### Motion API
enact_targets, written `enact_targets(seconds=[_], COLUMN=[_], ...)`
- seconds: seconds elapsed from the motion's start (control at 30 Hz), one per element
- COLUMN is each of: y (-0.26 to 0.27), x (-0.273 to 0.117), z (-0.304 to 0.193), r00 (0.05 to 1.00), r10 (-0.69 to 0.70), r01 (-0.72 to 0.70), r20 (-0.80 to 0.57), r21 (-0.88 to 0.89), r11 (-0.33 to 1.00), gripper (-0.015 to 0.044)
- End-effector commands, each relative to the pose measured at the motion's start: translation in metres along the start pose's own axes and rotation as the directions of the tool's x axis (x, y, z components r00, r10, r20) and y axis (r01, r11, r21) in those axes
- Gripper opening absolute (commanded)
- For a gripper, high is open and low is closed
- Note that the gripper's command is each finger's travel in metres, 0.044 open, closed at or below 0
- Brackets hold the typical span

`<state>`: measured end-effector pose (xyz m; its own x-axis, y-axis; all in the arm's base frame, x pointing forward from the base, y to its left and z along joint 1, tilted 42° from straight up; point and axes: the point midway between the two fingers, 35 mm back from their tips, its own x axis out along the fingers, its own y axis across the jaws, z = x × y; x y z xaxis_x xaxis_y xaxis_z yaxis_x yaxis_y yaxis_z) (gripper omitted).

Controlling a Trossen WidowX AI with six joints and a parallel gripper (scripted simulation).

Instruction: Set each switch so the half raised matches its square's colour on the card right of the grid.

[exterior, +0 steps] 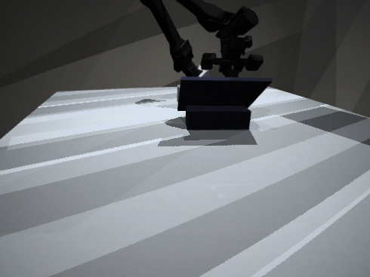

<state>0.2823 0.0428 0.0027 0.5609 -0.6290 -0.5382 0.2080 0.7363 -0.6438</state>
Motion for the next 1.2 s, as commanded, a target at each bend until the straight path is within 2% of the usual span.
enact_targets(seconds=[0.0,1.17], y=[0.0004,0.0003], x=[0.0012,0.0059], z=[-0.0021,-0.002], r00=[1.0,1.0], r10=[0.004,0.003], r01=[-0.004,-0.003], r20=[-0.006,-0.005], r21=[-0.007,-0.007], r11=[1.0,1.0], gripper=[0.0,0.0])
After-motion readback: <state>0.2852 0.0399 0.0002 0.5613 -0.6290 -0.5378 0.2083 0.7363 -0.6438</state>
